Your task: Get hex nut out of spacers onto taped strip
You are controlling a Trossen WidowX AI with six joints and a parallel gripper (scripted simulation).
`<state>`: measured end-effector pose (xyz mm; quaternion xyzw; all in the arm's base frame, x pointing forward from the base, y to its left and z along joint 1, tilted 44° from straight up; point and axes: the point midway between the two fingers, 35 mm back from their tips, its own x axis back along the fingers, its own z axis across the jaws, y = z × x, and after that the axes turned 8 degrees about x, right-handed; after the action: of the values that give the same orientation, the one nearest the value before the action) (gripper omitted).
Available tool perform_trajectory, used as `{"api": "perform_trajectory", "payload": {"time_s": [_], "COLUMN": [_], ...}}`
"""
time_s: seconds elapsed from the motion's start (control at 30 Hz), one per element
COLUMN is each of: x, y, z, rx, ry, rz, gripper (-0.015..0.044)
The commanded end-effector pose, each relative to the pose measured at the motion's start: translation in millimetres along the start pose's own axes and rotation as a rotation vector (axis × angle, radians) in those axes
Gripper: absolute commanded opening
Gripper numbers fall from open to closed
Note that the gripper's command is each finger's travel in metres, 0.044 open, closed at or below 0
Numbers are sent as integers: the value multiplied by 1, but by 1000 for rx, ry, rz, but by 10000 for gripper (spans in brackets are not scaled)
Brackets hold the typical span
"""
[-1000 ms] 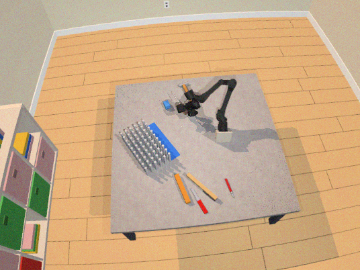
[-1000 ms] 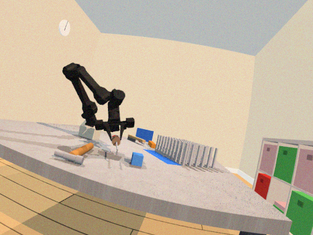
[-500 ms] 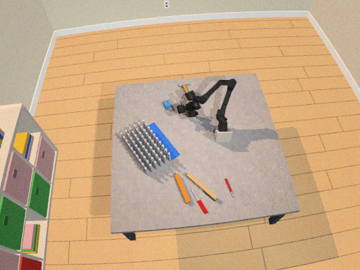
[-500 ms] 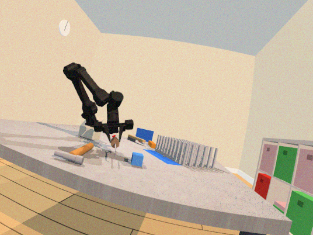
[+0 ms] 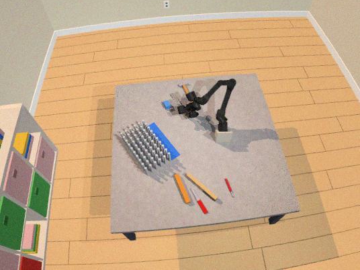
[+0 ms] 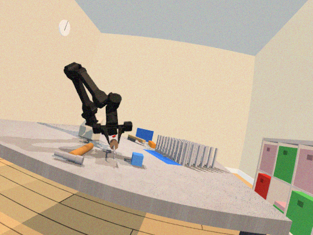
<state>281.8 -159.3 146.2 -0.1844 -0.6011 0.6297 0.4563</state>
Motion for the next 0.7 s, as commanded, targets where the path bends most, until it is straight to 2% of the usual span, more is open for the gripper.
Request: {"api": "perform_trajectory", "payload": {"time_s": [0.0, 0.67], "x": [-2, -9], "y": [0, 7], "z": [0, 8], "rx": [4, 11], "ry": [-7, -4], "rz": [6, 21], "gripper": [0, 0]}}
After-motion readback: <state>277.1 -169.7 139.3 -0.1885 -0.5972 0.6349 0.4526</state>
